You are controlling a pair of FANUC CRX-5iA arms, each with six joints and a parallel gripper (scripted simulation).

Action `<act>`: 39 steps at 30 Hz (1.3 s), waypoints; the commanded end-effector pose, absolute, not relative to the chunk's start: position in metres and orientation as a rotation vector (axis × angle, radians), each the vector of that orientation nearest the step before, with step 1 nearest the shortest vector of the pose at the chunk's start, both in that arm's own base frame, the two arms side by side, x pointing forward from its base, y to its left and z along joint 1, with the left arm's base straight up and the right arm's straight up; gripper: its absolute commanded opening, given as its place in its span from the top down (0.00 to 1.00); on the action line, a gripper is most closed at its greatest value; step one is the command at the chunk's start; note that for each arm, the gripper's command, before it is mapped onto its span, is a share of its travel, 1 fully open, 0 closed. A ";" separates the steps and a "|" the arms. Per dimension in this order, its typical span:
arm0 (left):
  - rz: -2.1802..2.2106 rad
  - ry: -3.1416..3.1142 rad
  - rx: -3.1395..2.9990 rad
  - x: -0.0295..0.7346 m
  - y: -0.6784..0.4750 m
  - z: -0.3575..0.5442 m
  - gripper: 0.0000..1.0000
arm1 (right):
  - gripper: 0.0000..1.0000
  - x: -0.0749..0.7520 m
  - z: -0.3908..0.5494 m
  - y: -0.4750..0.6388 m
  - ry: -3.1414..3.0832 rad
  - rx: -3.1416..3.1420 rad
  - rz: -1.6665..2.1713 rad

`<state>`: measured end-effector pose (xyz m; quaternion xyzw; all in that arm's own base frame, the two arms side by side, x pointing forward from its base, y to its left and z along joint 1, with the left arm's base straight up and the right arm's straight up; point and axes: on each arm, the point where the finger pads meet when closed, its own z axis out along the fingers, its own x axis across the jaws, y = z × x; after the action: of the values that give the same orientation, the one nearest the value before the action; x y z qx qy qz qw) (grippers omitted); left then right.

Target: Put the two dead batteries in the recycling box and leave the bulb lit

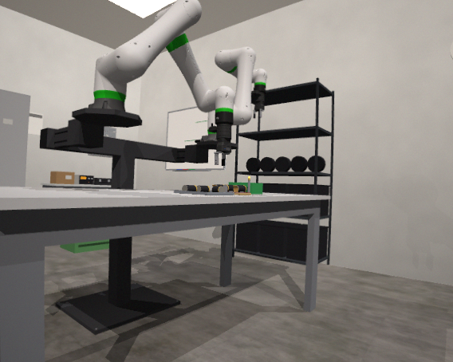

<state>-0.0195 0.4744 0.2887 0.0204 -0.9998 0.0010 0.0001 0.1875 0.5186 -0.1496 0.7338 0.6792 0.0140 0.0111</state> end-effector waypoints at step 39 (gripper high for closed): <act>0.000 -3.141 0.064 -0.019 0.475 0.290 0.00 | 0.10 0.187 -0.148 0.520 3.136 0.184 0.003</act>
<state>-0.0195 0.4744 0.2887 0.0204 -0.9998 0.0010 0.0001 0.1867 0.5193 -0.1494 0.0843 0.9964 0.0003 0.0032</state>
